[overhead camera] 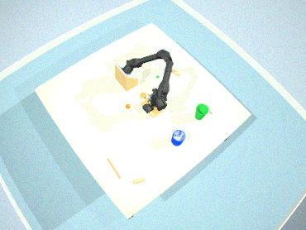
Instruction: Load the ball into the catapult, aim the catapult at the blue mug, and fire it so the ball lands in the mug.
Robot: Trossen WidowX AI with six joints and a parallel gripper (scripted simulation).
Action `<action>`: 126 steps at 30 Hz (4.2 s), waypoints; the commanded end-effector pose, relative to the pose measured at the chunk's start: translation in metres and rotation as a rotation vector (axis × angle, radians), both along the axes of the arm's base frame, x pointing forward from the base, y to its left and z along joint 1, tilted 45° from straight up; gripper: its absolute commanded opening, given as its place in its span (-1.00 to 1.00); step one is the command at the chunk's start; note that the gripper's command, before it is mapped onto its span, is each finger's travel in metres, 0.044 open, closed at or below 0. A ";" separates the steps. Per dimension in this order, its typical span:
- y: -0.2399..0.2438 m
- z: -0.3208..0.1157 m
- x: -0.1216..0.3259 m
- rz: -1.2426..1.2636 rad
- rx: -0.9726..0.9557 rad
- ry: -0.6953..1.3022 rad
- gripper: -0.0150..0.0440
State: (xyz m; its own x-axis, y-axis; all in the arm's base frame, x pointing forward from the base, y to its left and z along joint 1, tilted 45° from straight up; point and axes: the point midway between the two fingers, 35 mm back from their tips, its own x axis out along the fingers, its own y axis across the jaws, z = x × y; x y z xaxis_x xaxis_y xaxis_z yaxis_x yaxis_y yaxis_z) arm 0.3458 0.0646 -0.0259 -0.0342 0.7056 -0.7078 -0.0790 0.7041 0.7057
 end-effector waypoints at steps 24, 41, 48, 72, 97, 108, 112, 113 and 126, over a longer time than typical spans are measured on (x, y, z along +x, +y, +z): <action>0.024 -0.028 0.004 -0.004 -0.001 -0.007 -0.49; 0.030 -0.031 0.004 0.006 -0.003 -0.014 -0.14; 0.030 -0.031 0.004 0.006 -0.003 -0.014 0.49; -0.039 0.036 0.005 0.000 -0.004 -0.010 1.00; 0.008 -0.011 0.004 -0.001 -0.002 -0.011 1.00; 0.021 -0.024 0.003 -0.001 -0.001 -0.010 1.00; 0.026 -0.028 0.003 -0.001 0.000 -0.010 1.00; 0.027 -0.029 0.003 -0.001 0.000 -0.010 1.00; 0.031 -0.031 0.004 0.002 -0.002 -0.020 0.91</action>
State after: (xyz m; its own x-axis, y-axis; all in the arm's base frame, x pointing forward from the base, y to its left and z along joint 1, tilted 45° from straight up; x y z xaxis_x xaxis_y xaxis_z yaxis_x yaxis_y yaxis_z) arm 0.3492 0.0959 -0.0573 -0.0220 0.7038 -0.7100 -0.0940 0.7056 0.7024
